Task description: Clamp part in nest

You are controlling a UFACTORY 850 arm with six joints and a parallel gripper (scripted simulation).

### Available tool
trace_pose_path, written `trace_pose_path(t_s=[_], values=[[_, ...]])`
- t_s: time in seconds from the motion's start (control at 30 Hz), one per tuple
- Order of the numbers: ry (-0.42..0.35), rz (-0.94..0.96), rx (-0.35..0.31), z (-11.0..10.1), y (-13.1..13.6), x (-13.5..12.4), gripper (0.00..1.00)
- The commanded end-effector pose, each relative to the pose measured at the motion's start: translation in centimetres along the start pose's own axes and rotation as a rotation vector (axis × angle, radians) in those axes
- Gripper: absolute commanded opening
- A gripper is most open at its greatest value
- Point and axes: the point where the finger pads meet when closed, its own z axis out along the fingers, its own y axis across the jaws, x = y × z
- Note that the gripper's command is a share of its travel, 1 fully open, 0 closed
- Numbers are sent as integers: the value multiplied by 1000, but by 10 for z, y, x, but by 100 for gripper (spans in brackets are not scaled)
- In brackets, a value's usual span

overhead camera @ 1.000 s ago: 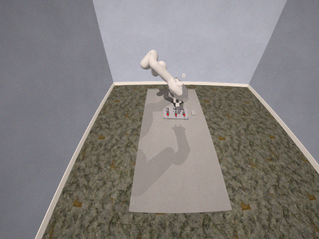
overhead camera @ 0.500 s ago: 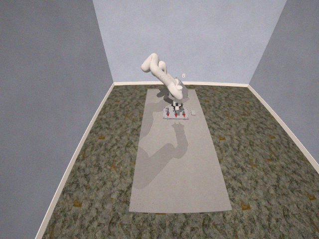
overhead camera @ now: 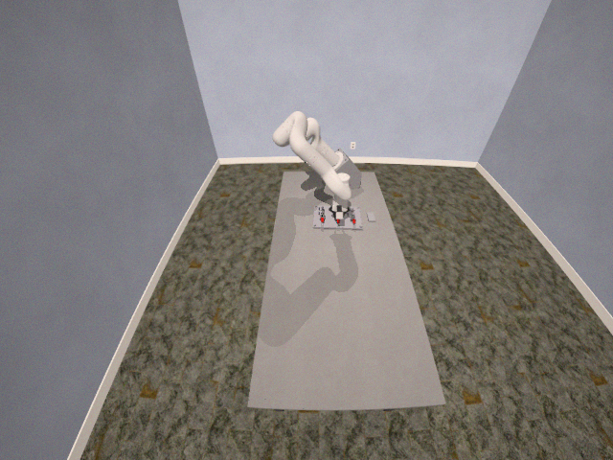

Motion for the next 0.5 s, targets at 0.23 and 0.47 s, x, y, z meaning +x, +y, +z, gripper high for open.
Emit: trace_pose_path(t_s=[0.23,0.47], values=[[2,0,0,12,0,1,47],[2,0,0,12,0,1,47]])
